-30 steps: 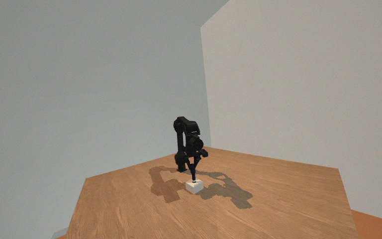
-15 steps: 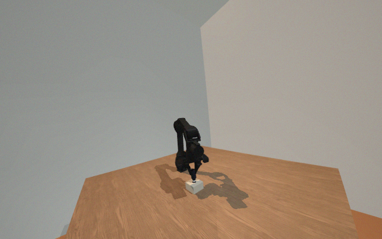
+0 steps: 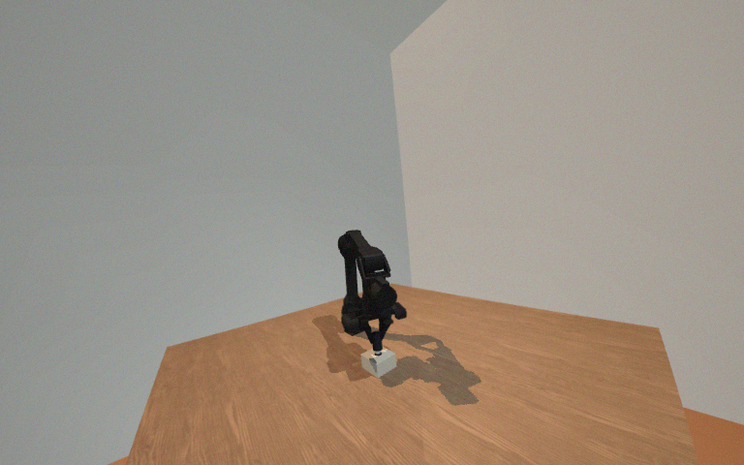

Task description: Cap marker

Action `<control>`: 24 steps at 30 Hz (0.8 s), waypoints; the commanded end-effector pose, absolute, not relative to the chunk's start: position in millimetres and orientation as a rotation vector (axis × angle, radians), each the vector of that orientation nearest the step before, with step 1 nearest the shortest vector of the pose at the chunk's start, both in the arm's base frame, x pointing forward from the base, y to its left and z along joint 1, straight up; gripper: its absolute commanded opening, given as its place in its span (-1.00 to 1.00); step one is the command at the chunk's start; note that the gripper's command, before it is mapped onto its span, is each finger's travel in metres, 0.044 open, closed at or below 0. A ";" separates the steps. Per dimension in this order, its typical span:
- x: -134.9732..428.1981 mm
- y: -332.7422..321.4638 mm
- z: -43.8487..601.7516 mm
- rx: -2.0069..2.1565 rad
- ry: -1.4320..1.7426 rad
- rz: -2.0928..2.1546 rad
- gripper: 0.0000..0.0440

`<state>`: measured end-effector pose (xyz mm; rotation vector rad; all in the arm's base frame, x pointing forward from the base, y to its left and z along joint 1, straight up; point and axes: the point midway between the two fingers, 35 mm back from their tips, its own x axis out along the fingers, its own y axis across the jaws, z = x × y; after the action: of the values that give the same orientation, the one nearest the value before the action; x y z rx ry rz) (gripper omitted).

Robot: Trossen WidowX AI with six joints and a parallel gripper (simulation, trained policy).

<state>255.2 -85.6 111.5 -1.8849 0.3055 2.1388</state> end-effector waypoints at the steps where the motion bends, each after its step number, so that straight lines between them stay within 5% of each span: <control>1: 241.6 -77.6 102.6 -1.811 0.269 2.190 -0.34; 7: 233.5 -72.9 106.6 -1.787 0.254 2.191 -0.07; 16: 228.0 -69.0 109.5 -1.818 0.244 2.152 0.98; 24: 236.2 -70.5 126.9 -1.922 0.247 2.057 1.00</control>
<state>232.1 -69.7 118.8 -1.8752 0.2540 2.0953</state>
